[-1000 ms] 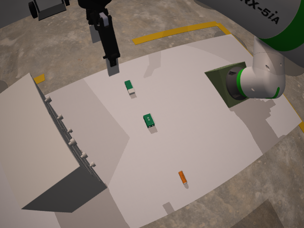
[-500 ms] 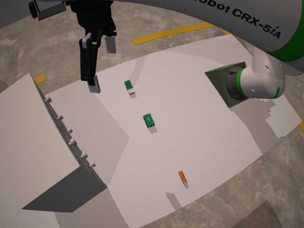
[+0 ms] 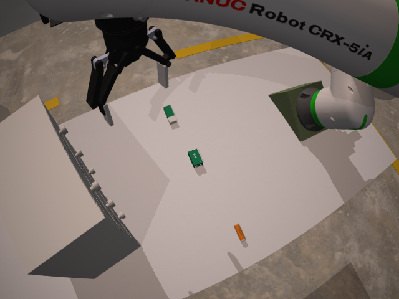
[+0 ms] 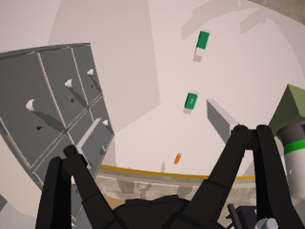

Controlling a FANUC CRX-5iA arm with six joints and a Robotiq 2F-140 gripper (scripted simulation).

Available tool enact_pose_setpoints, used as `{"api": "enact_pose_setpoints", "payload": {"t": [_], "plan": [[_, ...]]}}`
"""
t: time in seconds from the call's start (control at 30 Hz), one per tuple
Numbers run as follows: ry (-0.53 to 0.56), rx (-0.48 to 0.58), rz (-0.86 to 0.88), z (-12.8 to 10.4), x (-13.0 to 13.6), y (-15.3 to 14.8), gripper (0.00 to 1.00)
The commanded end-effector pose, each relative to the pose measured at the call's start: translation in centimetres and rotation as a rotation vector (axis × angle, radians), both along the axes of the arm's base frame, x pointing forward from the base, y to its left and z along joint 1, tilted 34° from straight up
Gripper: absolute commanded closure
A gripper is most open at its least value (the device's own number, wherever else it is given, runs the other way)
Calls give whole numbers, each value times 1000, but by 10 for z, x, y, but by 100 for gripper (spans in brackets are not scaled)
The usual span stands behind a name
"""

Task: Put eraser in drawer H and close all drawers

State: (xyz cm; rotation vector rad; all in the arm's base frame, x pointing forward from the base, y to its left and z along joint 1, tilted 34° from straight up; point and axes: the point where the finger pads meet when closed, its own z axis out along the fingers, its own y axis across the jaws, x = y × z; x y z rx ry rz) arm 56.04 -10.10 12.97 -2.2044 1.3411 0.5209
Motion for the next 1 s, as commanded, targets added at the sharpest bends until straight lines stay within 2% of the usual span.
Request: {"api": "enact_pose_setpoints", "payload": {"t": [0.0, 0.2, 0.27, 0.3, 0.63, 0.77, 0.83, 0.87, 0.97], "plan": [[164, -25, -225, -2, 0, 3, 0], [317, -42, -440, -2, 0, 3, 0], [317, -42, -440, -2, 0, 3, 0], [392, -51, -545, -2, 0, 3, 0], [638, -69, -893, -4, 3, 6, 0], [734, -56, -1042, -7, 7, 10, 0], [734, -56, -1042, -7, 7, 10, 0], [805, -47, -1151, -8, 8, 11, 0], [857, 1, -1257, -11, 12, 16, 0]]}}
